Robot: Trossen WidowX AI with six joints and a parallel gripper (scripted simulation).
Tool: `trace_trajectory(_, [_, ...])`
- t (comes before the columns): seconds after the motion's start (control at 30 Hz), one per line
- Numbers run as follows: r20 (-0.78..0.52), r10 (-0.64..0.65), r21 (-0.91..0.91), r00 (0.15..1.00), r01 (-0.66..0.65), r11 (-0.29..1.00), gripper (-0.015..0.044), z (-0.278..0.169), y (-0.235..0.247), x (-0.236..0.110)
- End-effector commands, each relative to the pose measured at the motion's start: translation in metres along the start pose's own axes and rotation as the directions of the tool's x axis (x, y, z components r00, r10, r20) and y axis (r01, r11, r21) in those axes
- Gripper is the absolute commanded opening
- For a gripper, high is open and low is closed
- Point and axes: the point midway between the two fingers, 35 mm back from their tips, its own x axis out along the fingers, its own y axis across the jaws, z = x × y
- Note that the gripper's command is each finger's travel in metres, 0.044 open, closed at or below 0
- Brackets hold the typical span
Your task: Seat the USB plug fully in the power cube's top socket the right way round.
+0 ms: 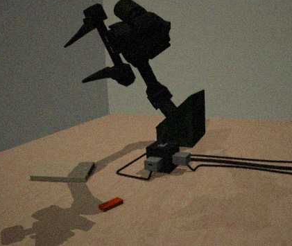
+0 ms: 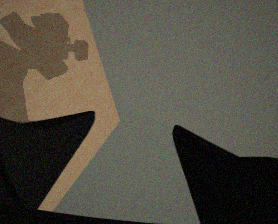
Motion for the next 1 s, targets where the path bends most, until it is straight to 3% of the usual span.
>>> trace_trajectory(0.0, [0.003,-0.001,0.009,1.000,0.001,1.000,0.0426,0.001,0.000,0.000])
trace_trajectory(0.2, [0.110,-0.019,0.288,0.994,-0.013,0.957,0.0440,0.019,0.008,-0.004])
trace_trajectory(0.4, [0.241,0.012,0.561,0.970,-0.150,0.814,0.0440,0.038,0.029,-0.012])
trace_trajectory(0.73, [0.425,0.187,0.814,0.885,-0.465,0.349,0.0440,0.051,0.087,-0.034])
trace_trajectory(0.97, [0.474,0.333,0.849,0.815,-0.523,0.071,0.0440,0.044,0.128,-0.050])
